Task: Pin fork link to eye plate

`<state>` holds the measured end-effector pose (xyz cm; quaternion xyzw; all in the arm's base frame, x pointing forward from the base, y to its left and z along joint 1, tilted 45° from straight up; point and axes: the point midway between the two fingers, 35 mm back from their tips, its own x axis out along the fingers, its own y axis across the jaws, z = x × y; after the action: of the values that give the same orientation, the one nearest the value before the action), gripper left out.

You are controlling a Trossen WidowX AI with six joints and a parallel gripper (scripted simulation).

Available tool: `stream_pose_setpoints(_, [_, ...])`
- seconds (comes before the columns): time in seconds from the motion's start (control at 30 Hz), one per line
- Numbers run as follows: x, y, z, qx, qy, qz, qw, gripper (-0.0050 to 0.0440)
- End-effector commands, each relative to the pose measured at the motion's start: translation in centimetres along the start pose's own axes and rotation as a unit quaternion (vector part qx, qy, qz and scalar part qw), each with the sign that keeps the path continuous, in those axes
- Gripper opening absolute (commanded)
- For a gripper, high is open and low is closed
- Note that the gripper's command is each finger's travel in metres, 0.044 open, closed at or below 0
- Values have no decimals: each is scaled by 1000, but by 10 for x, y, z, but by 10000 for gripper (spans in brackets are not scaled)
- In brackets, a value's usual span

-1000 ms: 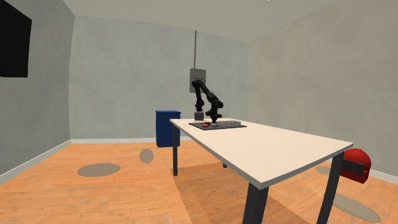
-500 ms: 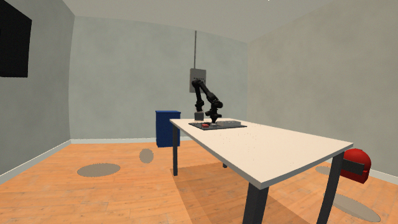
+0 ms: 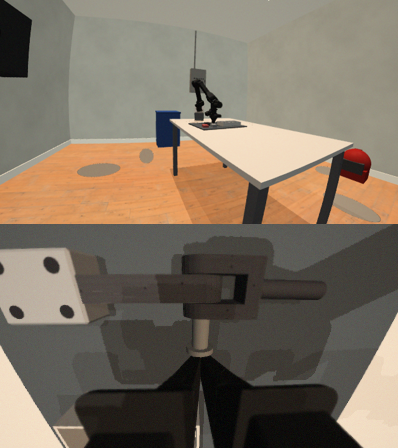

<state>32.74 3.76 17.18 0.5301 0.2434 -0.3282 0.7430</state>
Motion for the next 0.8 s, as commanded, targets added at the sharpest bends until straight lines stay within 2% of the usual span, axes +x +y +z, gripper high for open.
stream_pose_setpoints(0.0, [1, -1, 6, 2, -7, -1, 1000, 0])
stream_pose_setpoints(0.77, [1, -1, 14, 2, -7, -1, 1000, 0])
